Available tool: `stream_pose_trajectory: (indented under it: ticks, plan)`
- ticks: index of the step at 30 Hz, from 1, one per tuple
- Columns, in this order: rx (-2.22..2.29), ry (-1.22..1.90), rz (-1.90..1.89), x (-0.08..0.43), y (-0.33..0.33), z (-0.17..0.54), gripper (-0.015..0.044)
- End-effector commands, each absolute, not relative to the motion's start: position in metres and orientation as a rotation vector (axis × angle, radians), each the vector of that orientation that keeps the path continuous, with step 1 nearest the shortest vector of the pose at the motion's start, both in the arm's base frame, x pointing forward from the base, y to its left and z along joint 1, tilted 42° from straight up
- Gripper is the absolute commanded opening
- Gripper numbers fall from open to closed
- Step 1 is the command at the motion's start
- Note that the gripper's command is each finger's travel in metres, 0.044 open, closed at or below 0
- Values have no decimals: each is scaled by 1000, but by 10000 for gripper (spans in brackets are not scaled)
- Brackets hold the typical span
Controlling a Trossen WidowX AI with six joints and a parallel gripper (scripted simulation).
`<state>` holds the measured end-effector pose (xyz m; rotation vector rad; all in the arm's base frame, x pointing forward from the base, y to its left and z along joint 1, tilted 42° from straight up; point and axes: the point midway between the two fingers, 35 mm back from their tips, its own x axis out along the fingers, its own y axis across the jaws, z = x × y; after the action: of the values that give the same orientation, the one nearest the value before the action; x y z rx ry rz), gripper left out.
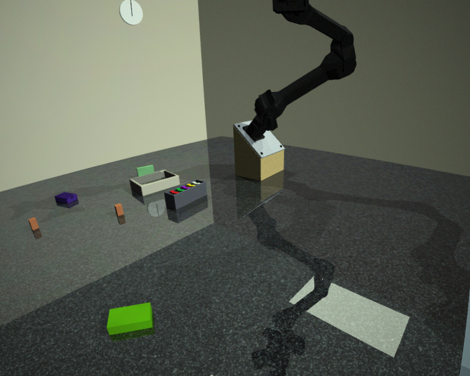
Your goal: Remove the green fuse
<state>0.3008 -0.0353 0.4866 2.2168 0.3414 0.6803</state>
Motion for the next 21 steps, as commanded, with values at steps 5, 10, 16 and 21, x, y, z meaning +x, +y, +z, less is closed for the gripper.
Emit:
stream_pose_trajectory:
  ticks: [5, 10, 16, 21]
  plan:
    - [2261, 362, 509, 343, -54, 444, 269]
    - [2286, 431, 270, 389, -69, 375, 137]
    - [2258, 589, -35, 426, -75, 275, 74]
    - [2186, 777, -265, 434, -67, 189, 74]
